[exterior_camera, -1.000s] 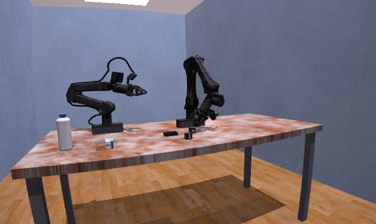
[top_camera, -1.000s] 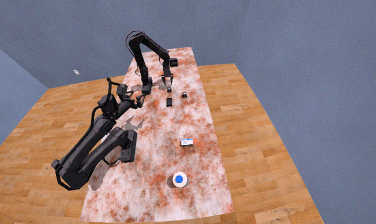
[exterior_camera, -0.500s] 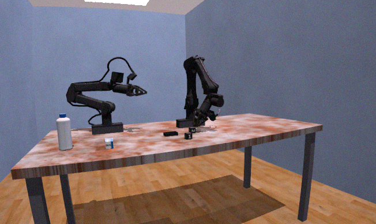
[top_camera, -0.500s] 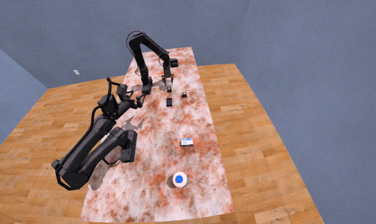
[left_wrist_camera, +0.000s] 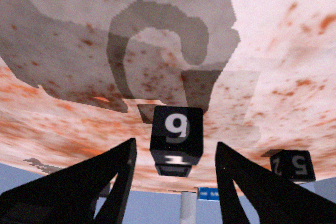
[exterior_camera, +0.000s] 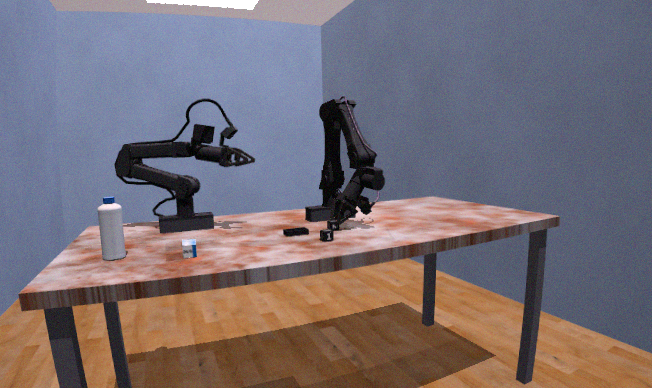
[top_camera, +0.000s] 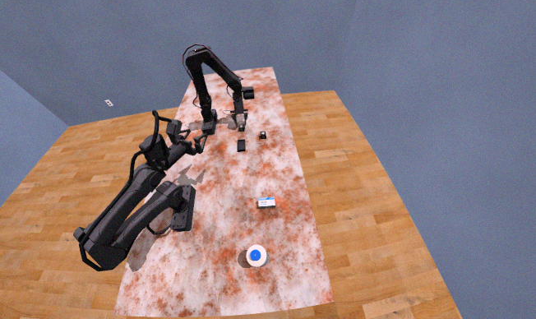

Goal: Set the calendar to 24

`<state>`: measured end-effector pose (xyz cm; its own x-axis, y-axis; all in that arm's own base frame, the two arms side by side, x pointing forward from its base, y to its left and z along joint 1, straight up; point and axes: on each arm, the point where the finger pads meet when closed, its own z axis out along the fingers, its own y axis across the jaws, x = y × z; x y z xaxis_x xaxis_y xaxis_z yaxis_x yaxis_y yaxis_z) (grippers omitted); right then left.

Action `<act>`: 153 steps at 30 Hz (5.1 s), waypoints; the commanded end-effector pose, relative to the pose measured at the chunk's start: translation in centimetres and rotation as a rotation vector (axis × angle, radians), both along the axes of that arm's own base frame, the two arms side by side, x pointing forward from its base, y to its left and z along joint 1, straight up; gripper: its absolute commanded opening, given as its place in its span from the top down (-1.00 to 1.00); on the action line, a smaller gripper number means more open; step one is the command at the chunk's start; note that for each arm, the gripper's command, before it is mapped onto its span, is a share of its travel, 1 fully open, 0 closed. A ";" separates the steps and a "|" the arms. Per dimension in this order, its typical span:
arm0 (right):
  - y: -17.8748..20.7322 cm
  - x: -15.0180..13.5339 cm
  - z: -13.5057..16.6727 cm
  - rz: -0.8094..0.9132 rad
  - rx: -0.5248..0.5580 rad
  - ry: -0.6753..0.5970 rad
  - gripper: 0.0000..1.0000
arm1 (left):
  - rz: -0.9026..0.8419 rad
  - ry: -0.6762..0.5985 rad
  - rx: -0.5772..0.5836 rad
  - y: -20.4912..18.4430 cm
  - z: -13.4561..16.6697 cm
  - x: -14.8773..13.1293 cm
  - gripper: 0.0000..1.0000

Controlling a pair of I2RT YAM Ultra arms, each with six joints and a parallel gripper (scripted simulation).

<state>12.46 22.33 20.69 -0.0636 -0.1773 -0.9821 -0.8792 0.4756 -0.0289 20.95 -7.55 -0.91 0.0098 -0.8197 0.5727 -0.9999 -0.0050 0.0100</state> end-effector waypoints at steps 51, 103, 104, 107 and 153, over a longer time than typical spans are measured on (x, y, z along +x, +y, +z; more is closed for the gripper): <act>-0.2 -0.1 0.1 0.004 0.014 -0.014 -1.00 | 0.001 -0.032 -0.007 -1.1 5.0 0.6 0.47; -0.2 -0.1 0.1 0.004 0.014 -0.014 -1.00 | -0.496 -0.579 0.990 0.5 1.5 7.9 0.47; -0.2 -0.1 0.1 0.004 0.014 -0.014 -1.00 | -0.503 -0.583 1.024 0.4 1.4 7.6 0.47; -0.2 -0.1 0.1 0.004 0.014 -0.014 -1.00 | -0.539 -0.586 1.130 0.6 1.0 6.2 0.47; -0.2 -0.1 0.1 0.004 0.014 -0.014 -1.00 | -0.810 -0.819 1.413 -0.9 -0.8 0.2 0.47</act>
